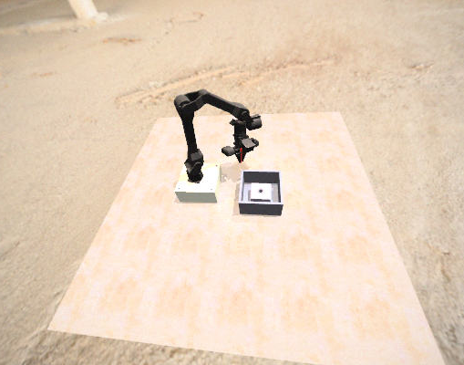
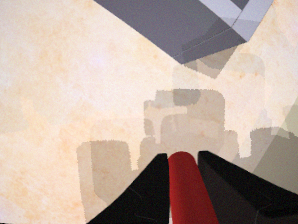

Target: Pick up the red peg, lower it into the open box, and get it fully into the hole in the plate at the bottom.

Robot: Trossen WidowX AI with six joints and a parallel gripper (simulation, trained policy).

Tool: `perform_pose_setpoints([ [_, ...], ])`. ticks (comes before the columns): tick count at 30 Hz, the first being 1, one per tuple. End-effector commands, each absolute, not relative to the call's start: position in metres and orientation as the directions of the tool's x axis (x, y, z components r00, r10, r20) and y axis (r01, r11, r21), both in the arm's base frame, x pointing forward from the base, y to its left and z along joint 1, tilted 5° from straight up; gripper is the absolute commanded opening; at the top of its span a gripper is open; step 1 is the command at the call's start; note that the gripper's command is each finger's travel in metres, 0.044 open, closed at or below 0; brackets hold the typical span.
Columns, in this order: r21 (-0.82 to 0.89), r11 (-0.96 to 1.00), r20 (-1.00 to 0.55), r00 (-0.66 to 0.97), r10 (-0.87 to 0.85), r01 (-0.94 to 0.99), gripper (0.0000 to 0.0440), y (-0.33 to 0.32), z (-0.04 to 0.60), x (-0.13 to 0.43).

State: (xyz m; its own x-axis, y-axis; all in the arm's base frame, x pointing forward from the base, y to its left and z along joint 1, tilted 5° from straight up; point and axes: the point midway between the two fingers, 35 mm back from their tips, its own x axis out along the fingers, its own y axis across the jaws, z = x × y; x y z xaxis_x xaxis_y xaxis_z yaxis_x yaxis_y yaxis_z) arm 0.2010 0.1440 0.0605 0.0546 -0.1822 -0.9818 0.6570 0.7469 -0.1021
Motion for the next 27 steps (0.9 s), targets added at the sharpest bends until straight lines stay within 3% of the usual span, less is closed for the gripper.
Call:
perform_pose_setpoints([
  [1,-0.092,0.722,-0.978,0.074,-0.196,0.686,0.0000,0.138,0.072,0.212],
  [27,-0.039,0.570,-0.958,0.131,-0.254,0.821,0.0000,0.047,0.088,0.301],
])
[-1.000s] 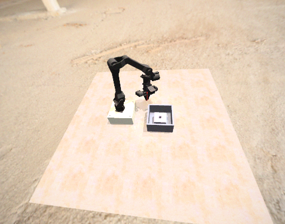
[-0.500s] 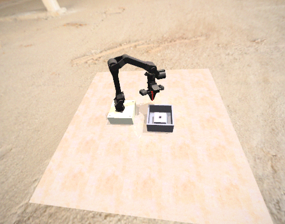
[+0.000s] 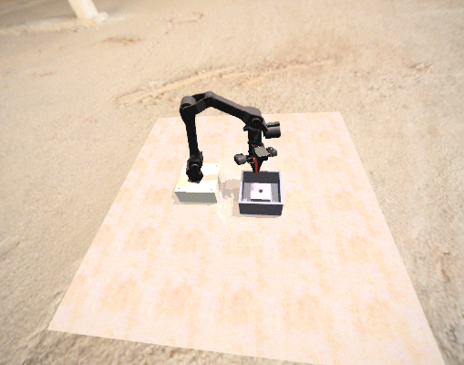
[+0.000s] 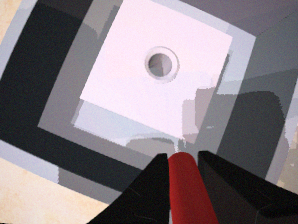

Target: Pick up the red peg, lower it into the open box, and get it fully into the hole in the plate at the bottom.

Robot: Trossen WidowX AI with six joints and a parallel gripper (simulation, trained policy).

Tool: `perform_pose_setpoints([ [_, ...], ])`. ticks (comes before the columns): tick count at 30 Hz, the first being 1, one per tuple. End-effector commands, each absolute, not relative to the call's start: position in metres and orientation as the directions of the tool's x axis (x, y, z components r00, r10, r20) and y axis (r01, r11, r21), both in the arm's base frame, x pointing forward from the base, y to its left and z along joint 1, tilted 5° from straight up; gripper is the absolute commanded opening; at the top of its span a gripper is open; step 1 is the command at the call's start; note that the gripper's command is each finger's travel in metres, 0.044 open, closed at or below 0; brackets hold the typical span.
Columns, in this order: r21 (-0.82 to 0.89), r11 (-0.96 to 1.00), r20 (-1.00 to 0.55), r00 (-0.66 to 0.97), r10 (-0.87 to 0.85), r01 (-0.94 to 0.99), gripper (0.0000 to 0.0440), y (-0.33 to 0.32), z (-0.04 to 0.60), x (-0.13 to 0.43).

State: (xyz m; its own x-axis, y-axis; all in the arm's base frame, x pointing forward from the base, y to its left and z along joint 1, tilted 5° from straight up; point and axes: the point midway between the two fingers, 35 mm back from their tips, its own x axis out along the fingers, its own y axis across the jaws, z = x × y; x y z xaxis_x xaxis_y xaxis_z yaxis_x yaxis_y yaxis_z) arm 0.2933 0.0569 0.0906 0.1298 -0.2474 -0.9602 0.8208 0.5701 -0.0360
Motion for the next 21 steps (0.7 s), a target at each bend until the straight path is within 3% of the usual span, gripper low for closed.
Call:
perform_pose_setpoints([
  [1,-0.039,0.570,-0.959,0.130,-0.253,0.821,0.0000,0.043,0.086,0.304],
  [18,-0.043,0.652,-0.979,0.097,-0.177,0.757,0.0000,0.007,0.046,0.330],
  [21,-0.048,0.671,-0.984,0.081,-0.159,0.740,0.0032,0.006,0.036,0.330],
])
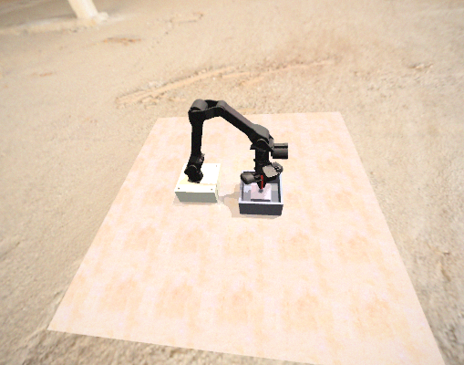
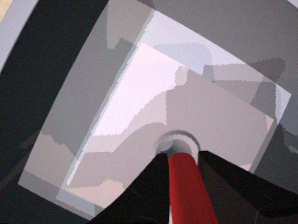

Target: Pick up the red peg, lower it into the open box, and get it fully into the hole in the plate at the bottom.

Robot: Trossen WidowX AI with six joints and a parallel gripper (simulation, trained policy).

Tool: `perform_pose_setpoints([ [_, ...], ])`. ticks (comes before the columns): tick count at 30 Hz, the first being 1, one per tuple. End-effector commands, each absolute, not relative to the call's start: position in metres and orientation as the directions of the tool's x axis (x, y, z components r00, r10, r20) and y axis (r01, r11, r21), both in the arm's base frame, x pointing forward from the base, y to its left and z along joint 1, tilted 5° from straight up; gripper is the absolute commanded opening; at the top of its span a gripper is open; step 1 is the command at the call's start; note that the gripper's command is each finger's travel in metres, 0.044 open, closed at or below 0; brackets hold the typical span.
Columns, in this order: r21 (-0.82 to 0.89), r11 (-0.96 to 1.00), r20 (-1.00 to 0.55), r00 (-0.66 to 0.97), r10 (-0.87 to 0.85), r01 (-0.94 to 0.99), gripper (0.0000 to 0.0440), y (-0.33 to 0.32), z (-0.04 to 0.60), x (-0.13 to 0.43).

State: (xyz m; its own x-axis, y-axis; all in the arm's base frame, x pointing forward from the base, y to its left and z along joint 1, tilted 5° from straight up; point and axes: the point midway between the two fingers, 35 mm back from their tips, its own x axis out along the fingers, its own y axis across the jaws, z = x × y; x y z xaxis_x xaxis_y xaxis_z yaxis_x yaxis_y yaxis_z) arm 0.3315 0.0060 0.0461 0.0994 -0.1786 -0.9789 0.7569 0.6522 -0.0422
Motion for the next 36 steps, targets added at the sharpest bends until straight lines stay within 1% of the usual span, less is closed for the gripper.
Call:
perform_pose_setpoints([
  [1,-0.049,0.676,-0.985,0.075,-0.153,0.735,0.0054,0.006,0.033,0.330],
  [5,-0.049,0.683,-0.989,0.058,-0.133,0.728,0.0147,0.003,0.023,0.332],
  [10,-0.045,0.711,-0.990,0.066,-0.127,0.701,0.0152,-0.003,0.029,0.344],
  [13,-0.041,0.706,-0.992,0.055,-0.113,0.707,0.0218,-0.003,0.032,0.350],
  [22,0.006,0.694,-0.998,0.051,-0.045,0.720,0.0440,-0.002,0.047,0.381],
  [32,0.142,0.696,-0.987,0.158,0.041,0.704,0.0440,0.011,0.069,0.427],
  [36,0.143,0.696,-0.986,0.160,0.042,0.704,0.0440,0.011,0.069,0.428],
])
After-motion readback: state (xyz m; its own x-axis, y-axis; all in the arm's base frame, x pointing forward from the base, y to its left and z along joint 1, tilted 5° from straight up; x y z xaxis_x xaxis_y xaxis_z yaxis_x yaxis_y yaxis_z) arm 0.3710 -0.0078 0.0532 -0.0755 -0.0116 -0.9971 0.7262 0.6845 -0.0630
